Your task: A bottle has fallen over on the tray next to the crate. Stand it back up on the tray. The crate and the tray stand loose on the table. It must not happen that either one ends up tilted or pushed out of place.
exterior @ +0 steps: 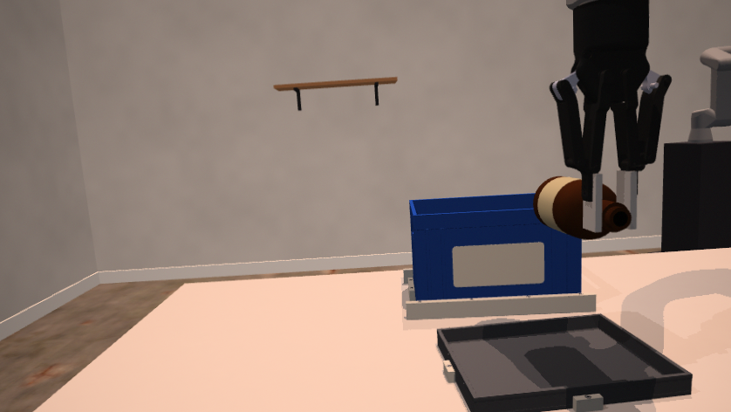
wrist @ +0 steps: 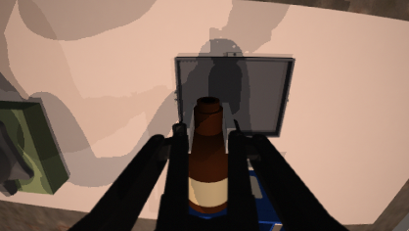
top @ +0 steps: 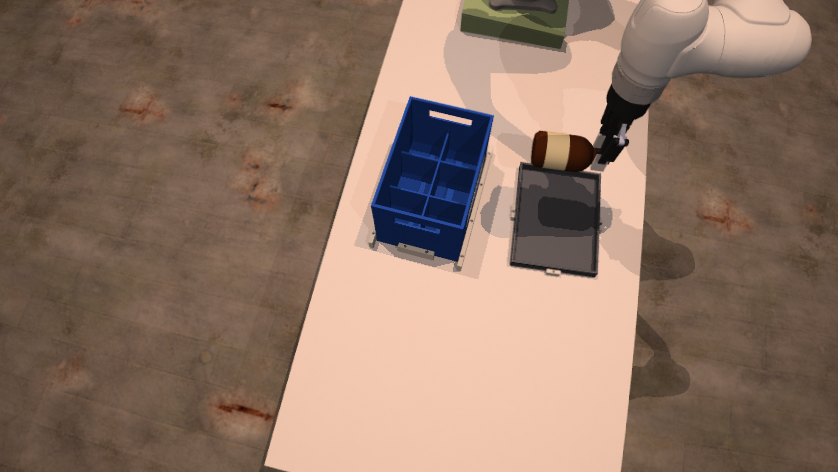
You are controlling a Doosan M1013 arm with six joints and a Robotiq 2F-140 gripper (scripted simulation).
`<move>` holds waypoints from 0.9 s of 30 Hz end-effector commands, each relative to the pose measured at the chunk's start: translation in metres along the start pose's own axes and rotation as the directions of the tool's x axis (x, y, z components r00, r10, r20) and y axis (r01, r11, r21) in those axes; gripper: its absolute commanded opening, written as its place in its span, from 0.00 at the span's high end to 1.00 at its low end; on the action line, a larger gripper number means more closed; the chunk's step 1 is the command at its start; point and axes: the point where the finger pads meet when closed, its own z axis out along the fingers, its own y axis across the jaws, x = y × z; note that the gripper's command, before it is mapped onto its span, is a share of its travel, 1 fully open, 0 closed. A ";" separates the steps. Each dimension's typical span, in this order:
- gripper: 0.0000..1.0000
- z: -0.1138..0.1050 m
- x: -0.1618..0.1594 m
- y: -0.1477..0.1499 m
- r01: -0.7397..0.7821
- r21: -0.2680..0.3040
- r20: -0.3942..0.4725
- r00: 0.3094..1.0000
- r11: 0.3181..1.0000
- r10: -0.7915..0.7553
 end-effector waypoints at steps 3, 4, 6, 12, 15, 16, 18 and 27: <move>0.90 0.000 0.000 0.000 -0.002 0.000 0.000 1.000 1.000 0.002; 0.90 0.000 0.000 0.000 -0.005 0.000 0.000 1.000 1.000 0.005; 0.90 0.000 0.000 0.000 -0.015 0.000 0.000 1.000 1.000 0.015; 0.90 0.000 0.000 0.000 -0.083 0.000 0.000 0.997 0.997 0.083; 0.90 0.000 0.000 0.000 -0.098 0.000 0.000 0.995 0.995 0.098; 0.90 0.000 0.000 0.000 -0.114 0.000 0.000 0.993 0.993 0.114; 0.90 0.000 0.000 0.000 -0.147 0.000 0.000 0.989 0.989 0.147; 0.90 0.000 0.000 0.000 -0.250 0.000 0.000 0.968 0.968 0.250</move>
